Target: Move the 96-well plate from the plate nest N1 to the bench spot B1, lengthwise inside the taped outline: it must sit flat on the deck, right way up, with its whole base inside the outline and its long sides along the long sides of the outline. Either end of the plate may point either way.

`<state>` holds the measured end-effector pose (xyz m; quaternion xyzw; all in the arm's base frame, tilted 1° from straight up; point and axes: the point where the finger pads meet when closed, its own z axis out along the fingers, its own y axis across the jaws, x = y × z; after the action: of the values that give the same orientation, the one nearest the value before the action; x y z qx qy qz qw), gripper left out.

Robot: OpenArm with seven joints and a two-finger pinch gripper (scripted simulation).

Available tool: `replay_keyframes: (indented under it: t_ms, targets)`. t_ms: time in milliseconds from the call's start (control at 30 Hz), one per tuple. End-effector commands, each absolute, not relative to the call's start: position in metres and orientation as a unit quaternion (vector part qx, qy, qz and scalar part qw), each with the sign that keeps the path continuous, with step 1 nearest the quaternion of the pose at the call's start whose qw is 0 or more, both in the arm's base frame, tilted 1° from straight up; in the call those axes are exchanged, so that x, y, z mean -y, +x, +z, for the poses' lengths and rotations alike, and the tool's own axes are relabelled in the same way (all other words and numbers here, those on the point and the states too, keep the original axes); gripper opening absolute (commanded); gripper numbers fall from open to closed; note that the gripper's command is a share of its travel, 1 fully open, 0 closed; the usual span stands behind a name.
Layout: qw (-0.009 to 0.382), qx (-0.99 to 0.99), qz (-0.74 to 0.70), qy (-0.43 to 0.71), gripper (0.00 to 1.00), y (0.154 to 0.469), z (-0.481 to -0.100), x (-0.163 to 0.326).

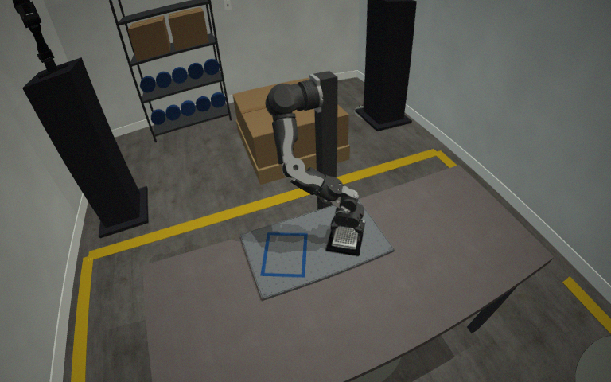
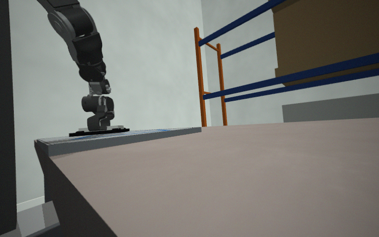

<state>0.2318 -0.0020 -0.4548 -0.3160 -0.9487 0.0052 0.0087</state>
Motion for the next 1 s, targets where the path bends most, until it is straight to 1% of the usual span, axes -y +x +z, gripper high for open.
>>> replay_keyframes:
  t_ms: [0,800,967]
  targets:
    - [0.009,0.949,0.004,-0.316,0.00,0.232,-0.454,0.001]
    - [0.009,0.949,0.004,-0.316,0.00,0.232,-0.454,0.001]
    - [0.008,0.948,0.005,-0.319,0.00,0.234,-0.423,0.002]
